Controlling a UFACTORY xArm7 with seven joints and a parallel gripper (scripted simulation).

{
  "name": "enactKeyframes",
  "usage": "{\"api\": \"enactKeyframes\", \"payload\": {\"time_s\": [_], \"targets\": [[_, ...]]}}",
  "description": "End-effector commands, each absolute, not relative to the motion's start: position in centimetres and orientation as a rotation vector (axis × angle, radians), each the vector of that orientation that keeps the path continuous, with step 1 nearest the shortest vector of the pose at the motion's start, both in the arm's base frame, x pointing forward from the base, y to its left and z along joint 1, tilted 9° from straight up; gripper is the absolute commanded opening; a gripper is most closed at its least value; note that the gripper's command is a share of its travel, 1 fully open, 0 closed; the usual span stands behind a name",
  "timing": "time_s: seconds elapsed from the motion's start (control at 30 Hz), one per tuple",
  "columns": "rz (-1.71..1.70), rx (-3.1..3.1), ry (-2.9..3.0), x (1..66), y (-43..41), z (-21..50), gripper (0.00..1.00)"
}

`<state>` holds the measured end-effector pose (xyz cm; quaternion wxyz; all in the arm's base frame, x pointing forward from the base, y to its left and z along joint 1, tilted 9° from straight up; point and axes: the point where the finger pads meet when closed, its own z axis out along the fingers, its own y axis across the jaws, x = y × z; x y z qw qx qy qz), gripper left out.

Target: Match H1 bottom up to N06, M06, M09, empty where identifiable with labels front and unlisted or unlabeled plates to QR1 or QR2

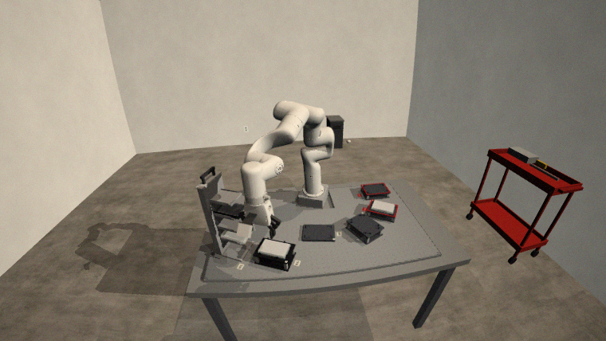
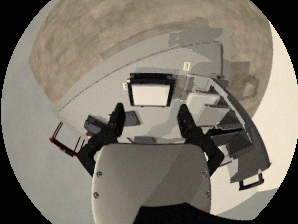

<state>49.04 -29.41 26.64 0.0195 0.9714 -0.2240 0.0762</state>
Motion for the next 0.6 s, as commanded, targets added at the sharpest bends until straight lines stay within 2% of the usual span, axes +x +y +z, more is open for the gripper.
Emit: {"api": "enactKeyframes", "payload": {"time_s": [0.0, 0.57], "targets": [[0.243, 3.013, -0.695, 49.2, -29.5, 26.2, 1.0], [0.243, 3.013, -0.695, 49.5, -29.7, 23.7, 1.0]]}}
